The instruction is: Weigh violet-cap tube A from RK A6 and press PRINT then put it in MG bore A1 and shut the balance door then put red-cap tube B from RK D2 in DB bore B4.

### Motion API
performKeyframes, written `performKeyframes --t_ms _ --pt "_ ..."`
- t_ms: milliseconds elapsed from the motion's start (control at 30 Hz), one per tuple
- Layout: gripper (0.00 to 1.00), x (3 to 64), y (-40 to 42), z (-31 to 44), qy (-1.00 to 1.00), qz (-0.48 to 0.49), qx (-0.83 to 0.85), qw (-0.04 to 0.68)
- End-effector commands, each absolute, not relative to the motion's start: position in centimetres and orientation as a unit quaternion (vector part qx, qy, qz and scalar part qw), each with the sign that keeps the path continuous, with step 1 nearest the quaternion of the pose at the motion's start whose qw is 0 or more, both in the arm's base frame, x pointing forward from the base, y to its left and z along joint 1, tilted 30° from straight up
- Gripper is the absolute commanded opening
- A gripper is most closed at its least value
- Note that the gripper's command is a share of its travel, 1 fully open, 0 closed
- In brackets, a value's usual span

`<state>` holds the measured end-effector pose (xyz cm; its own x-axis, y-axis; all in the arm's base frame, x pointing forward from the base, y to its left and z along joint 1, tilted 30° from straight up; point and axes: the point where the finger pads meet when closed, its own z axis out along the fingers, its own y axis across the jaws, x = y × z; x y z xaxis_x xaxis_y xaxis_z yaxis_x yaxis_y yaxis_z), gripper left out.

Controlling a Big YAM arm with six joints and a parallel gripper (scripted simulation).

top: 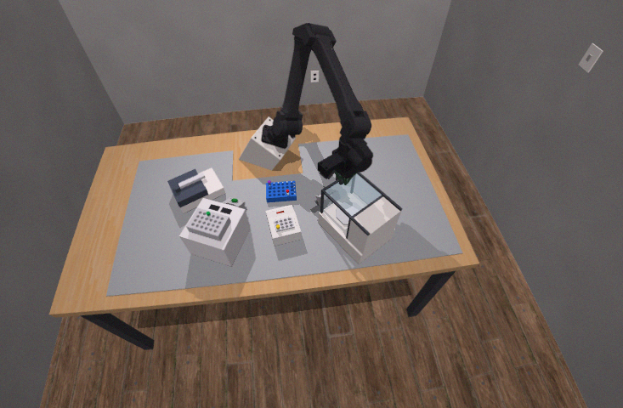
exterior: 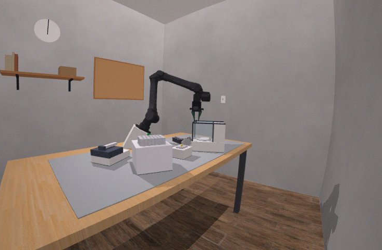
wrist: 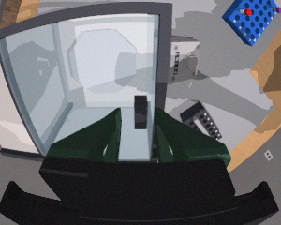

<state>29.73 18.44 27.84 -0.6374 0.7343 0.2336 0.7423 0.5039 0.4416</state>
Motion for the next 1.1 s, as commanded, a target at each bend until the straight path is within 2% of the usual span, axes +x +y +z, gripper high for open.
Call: performKeyframes --t_ms 0,633,667,1067 --pt "0.30 30.40 18.63 29.34 -0.864 -0.272 -0.423 -0.005" --pt "0.30 30.40 18.63 29.34 -0.864 -0.272 -0.423 -0.005" --pt "0.06 30.40 18.63 29.34 -0.864 -0.272 -0.423 -0.005" --pt "0.06 30.40 18.63 29.34 -0.864 -0.272 -0.423 -0.005"
